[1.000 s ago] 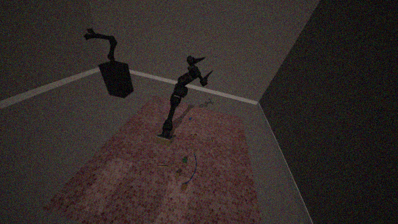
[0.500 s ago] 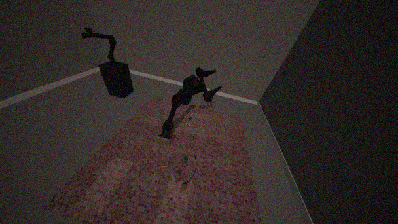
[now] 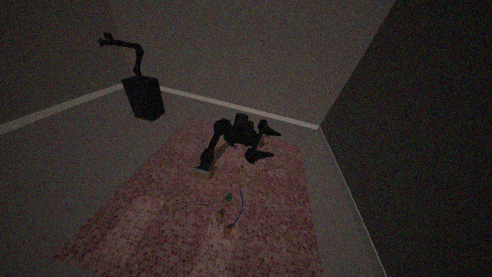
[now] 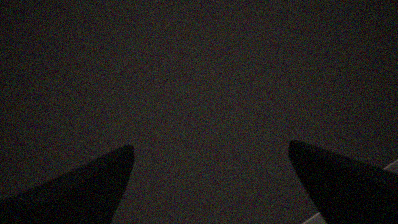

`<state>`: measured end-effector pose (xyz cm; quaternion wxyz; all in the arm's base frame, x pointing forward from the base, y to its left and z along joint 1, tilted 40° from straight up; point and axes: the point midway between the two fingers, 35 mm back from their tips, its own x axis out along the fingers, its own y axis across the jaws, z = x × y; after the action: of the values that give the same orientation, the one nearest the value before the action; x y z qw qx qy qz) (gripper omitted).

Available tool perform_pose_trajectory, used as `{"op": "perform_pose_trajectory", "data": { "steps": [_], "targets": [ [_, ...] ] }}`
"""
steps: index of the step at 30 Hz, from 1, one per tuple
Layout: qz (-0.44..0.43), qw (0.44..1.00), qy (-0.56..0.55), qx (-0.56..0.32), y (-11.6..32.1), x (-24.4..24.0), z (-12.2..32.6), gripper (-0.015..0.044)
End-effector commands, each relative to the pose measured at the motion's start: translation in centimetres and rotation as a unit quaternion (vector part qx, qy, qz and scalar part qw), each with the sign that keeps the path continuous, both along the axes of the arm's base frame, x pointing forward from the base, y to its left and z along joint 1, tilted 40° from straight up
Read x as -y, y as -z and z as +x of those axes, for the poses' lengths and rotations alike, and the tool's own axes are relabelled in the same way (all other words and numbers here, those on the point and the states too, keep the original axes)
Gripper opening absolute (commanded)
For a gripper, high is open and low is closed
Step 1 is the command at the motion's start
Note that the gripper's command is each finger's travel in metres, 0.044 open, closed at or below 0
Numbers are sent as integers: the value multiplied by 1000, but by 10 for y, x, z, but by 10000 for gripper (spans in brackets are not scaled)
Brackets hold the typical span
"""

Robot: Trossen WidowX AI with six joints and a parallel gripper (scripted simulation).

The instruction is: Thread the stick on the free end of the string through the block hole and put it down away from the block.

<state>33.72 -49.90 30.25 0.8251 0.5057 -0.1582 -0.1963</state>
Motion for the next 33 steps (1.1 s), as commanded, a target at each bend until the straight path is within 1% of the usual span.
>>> {"op": "perform_pose_trajectory", "data": {
  "steps": [1,5,10,15,19,23,26,29,33],
  "targets": [
    [-39,989,-16,-142,75,-9,17,440],
    [-77,967,-51,-239,123,-24,24,440],
    [-128,921,-118,-347,179,-51,27,440],
    [-182,858,-209,-432,232,-86,24,440],
    [-227,795,-294,-479,269,-118,17,440],
    [-272,724,-387,-502,301,-154,6,440],
    [-304,666,-459,-503,321,-183,-5,440],
    [-336,607,-530,-489,338,-212,-18,440],
    [-374,526,-621,-445,353,-252,-39,440]
  ]
}}
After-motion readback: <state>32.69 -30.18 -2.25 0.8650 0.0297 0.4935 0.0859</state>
